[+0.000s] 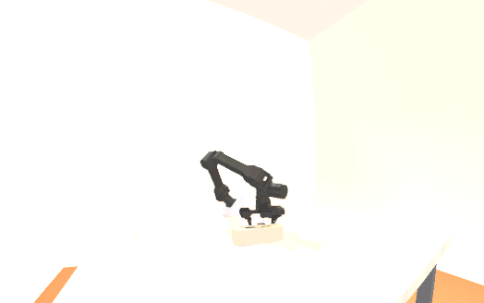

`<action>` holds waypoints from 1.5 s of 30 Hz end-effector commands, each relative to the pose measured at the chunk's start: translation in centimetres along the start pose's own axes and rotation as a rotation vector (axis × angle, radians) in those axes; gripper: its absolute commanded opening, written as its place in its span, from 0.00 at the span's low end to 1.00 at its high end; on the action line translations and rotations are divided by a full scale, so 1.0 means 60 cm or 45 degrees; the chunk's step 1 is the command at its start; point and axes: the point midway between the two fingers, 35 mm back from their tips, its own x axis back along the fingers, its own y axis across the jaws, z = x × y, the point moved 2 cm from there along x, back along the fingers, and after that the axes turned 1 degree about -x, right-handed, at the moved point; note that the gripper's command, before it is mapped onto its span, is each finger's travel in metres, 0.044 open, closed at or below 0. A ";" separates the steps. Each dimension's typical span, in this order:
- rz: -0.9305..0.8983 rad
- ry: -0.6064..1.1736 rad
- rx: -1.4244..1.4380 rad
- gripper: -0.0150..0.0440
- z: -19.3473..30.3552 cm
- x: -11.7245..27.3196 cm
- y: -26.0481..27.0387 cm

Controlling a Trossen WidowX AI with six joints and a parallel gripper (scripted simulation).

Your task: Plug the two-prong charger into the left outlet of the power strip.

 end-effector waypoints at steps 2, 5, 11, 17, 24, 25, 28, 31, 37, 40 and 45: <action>0.009 0.001 0.000 1.00 0.007 -0.003 -0.001; 0.009 0.001 0.000 1.00 0.007 -0.003 -0.001; 0.009 0.001 0.000 1.00 0.008 -0.003 -0.001; 0.009 0.001 0.000 1.00 0.017 -0.003 0.000; 0.009 0.002 0.001 1.00 0.030 -0.004 0.000; 0.009 0.002 0.001 1.00 0.032 -0.004 0.000; 0.009 0.002 0.001 1.00 0.038 -0.004 0.001; 0.008 0.002 0.001 1.00 0.043 -0.004 0.001; 0.008 0.003 0.001 1.00 0.055 -0.005 0.001; 0.008 0.003 0.002 1.00 0.061 -0.005 0.001; 0.008 0.003 0.002 1.00 0.070 -0.006 0.001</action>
